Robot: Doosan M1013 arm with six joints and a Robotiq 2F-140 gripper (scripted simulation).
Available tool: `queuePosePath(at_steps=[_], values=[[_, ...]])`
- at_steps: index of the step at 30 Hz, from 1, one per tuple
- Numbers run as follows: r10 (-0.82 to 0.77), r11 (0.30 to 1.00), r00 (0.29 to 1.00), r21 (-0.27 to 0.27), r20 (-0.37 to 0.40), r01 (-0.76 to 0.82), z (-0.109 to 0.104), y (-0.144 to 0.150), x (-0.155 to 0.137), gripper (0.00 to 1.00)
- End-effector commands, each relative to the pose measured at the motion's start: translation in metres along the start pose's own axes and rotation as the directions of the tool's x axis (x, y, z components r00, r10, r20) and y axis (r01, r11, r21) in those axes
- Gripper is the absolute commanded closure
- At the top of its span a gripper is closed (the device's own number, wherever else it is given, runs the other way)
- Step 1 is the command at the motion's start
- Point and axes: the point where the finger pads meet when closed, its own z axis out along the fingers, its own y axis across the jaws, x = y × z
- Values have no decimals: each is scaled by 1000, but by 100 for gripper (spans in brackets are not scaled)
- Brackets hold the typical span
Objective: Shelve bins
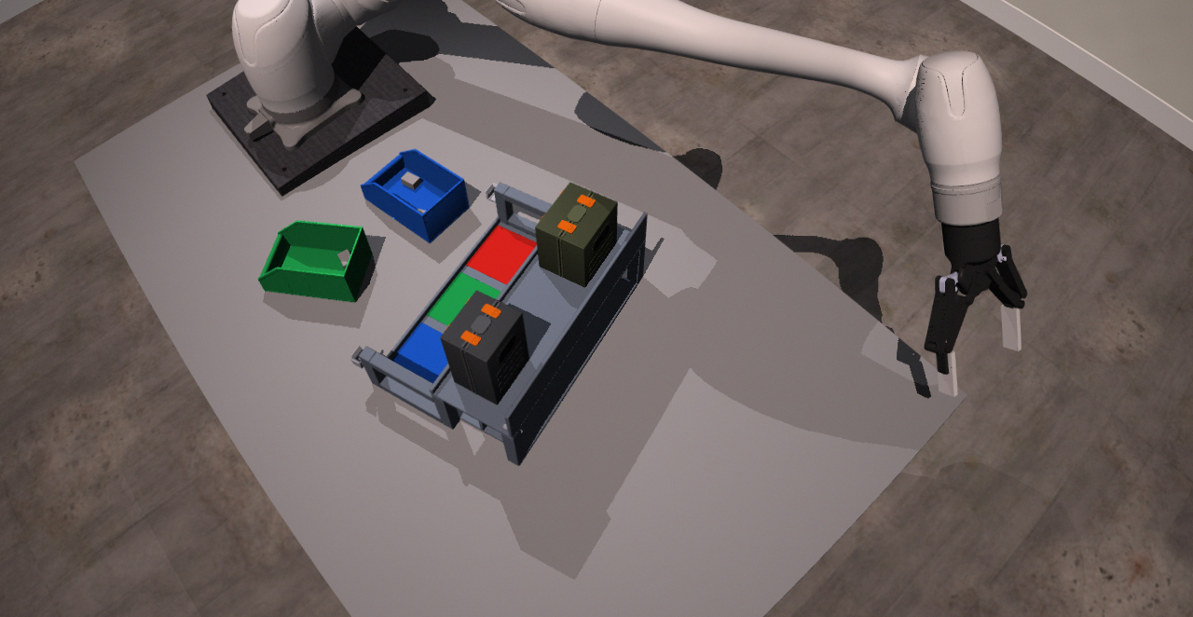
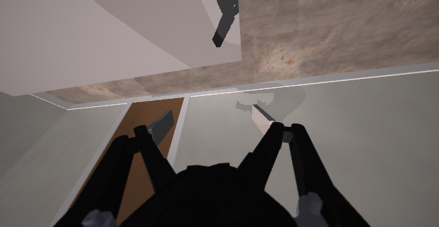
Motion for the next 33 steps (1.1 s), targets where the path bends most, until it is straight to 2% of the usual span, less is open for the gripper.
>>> queuePosePath(at_steps=[1,22,27,32,33], values=[[0,1000,1000,0,0,0,0,0,0,0],[27,1000,1000,1,-7,-27,-3,-6,-1,0],[185,983,982,17,-46,-184,-17,-40,-1,0],[431,902,897,64,-98,-426,-42,-96,3,0],[431,902,897,64,-98,-426,-42,-96,3,0]])
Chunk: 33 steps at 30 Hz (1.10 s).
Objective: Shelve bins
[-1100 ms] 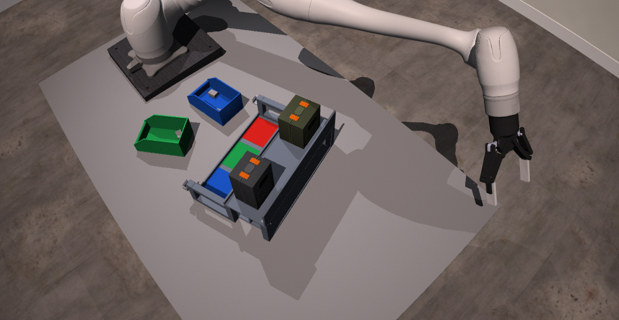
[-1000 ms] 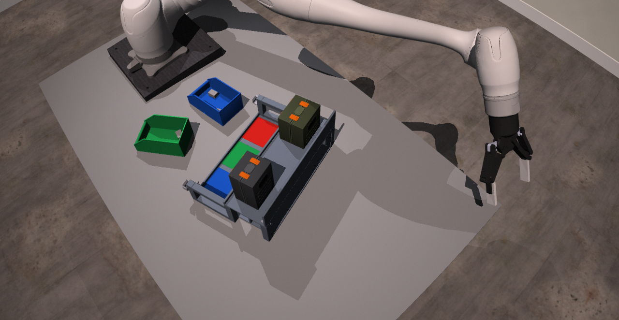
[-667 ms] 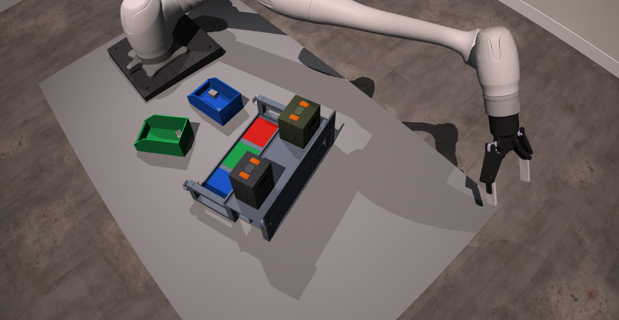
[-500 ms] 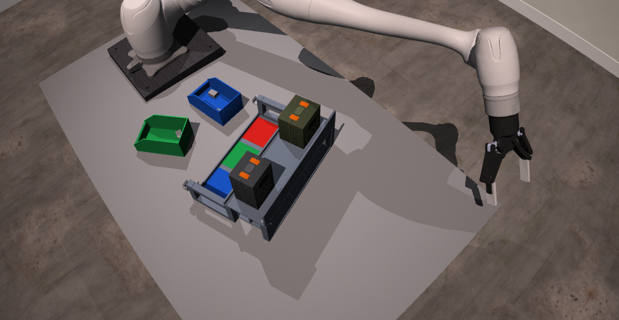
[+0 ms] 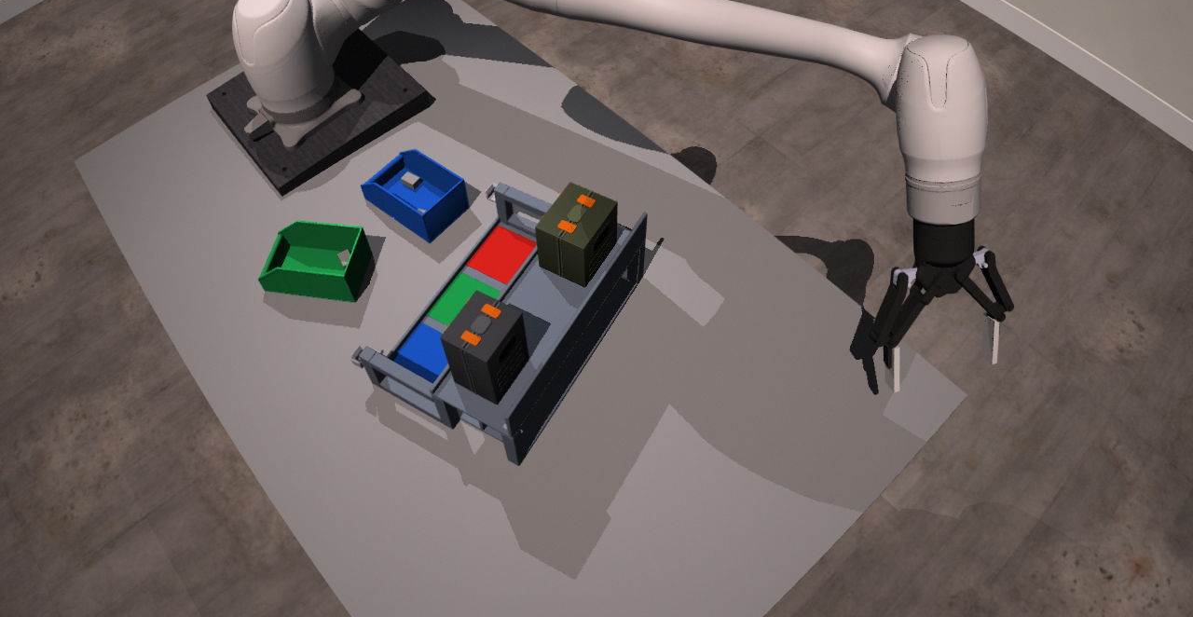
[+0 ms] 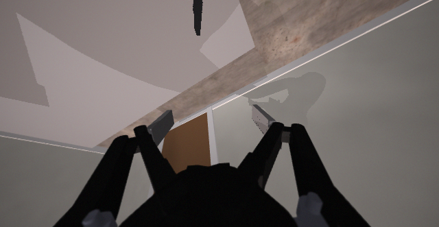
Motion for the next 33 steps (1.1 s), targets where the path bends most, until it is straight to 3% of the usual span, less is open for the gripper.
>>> queuePosePath(at_steps=[1,3,8,16,18,19,22,33], values=[[71,998,997,-1,-7,-71,-7,-15,-3,0],[223,975,974,25,-40,-222,-22,-49,-8,0],[430,902,900,75,-72,-425,-46,-97,-12,0],[735,675,673,183,-81,-715,-89,-180,-8,0],[735,675,673,183,-81,-715,-89,-180,-8,0],[813,578,578,219,-71,-786,-104,-207,-4,0],[872,483,486,252,-55,-839,-118,-230,1,0],[996,-24,9,370,89,-929,-186,-339,38,0]])
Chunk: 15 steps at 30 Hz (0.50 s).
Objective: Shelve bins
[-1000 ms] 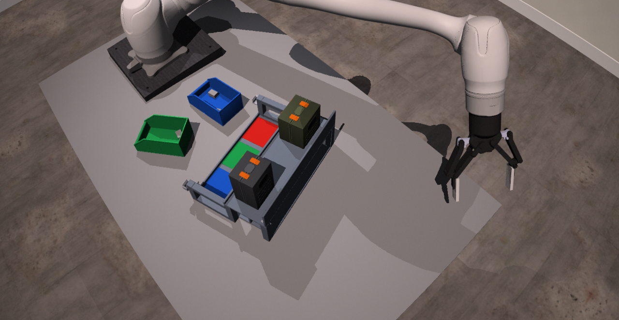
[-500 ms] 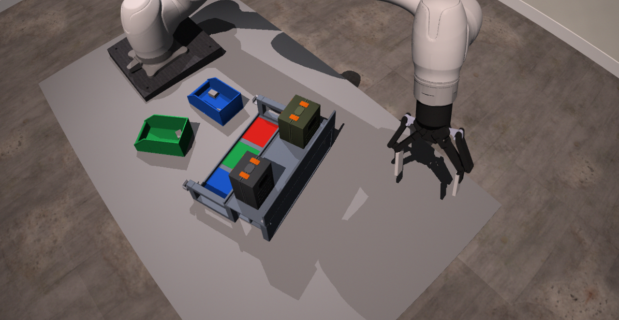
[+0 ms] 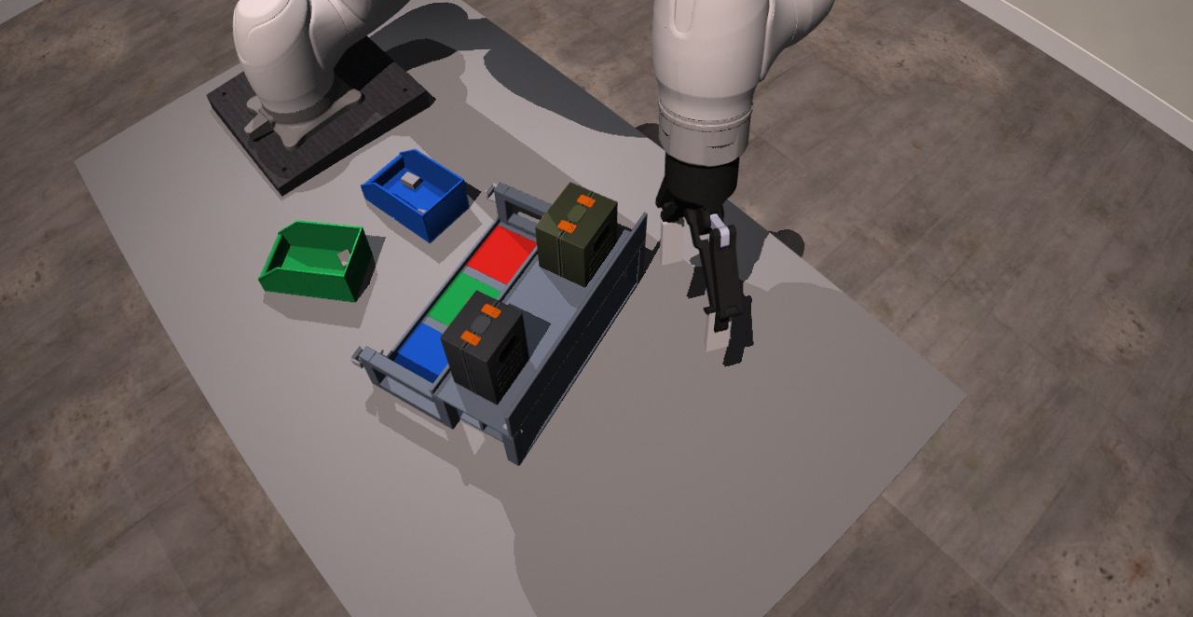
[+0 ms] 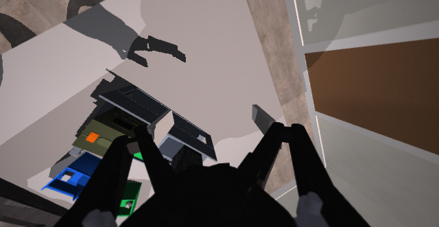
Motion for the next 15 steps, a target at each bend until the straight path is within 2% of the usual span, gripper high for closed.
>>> queuePosePath(at_steps=[1,2,3,8,15], values=[[115,993,993,21,-3,-115,-9,-17,-23,0],[115,993,993,21,-3,-115,-9,-17,-23,0],[239,970,971,53,3,-239,-18,-37,-47,0],[425,900,905,99,27,-425,-32,-72,-84,0],[685,706,722,156,96,-691,-52,-134,-139,0]])
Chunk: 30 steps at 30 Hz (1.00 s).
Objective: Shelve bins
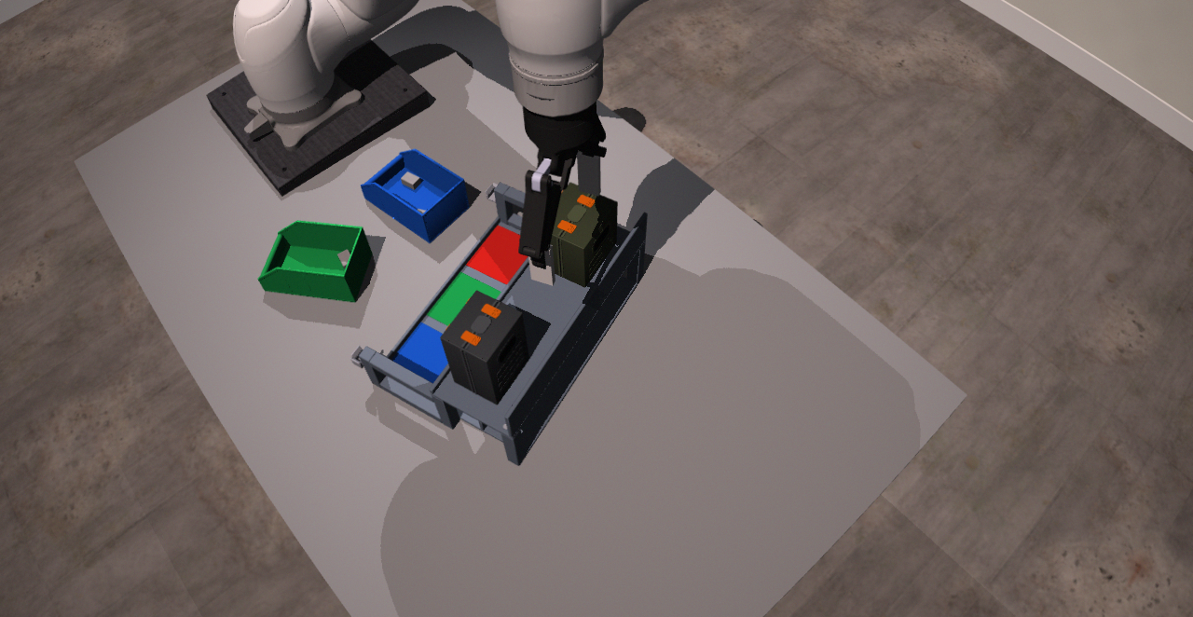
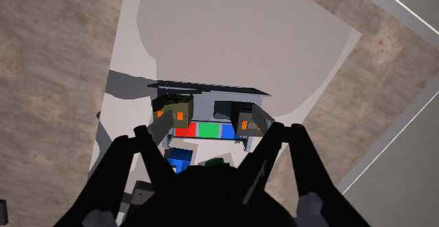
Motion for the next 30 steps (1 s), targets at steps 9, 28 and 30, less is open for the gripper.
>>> queuePosePath(at_steps=[9,28,30], values=[[414,906,908,67,56,-417,-4,-33,-115,0],[457,888,888,-37,-53,-459,97,-61,-239,0],[457,888,888,-37,-53,-459,97,-61,-239,0]])
